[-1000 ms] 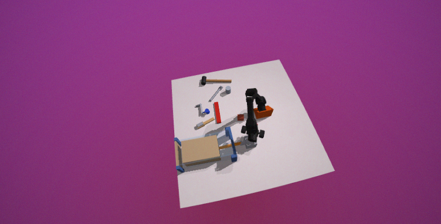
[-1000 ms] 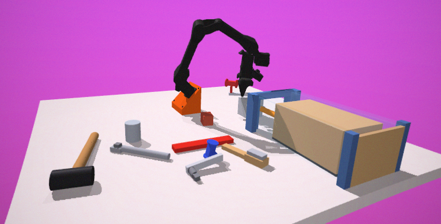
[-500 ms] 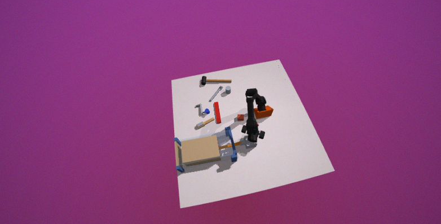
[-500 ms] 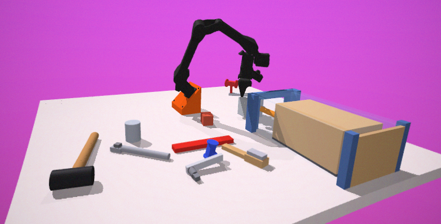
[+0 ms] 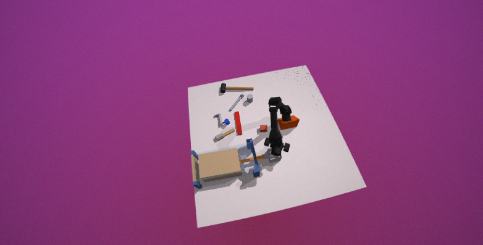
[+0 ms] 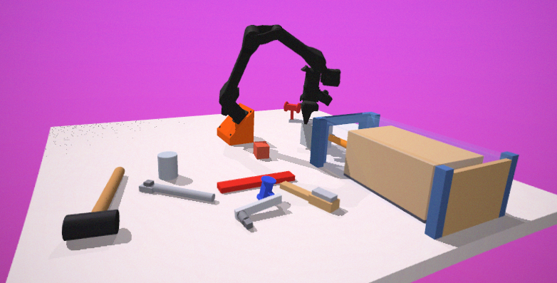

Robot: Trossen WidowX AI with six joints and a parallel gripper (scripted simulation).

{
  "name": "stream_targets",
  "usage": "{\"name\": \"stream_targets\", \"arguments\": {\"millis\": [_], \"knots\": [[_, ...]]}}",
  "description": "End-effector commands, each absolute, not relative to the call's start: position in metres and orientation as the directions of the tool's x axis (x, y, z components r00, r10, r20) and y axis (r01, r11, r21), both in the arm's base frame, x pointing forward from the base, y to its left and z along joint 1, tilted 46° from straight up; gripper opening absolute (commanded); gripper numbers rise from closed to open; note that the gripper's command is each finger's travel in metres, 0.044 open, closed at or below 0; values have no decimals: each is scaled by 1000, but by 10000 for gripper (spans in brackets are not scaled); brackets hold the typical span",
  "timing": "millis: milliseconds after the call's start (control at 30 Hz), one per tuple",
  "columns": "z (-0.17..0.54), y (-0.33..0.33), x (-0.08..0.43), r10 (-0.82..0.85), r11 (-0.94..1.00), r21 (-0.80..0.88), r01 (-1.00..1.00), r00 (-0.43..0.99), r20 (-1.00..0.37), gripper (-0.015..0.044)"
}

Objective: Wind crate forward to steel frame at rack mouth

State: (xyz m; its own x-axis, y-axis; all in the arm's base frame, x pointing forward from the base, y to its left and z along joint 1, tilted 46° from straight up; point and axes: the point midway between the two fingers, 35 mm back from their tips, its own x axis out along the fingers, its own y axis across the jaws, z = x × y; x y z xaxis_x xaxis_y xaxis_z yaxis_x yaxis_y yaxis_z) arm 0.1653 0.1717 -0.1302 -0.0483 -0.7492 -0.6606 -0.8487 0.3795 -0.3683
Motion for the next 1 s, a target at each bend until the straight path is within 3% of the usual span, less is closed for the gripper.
{"name": "stream_targets", "arguments": {"millis": [0, 967], "knots": [[-133, 169, 166, -750, 373, -366, -853, -44, -660, 0], [-134, 168, 164, -749, 387, -380, -840, -46, -661, 0]]}}
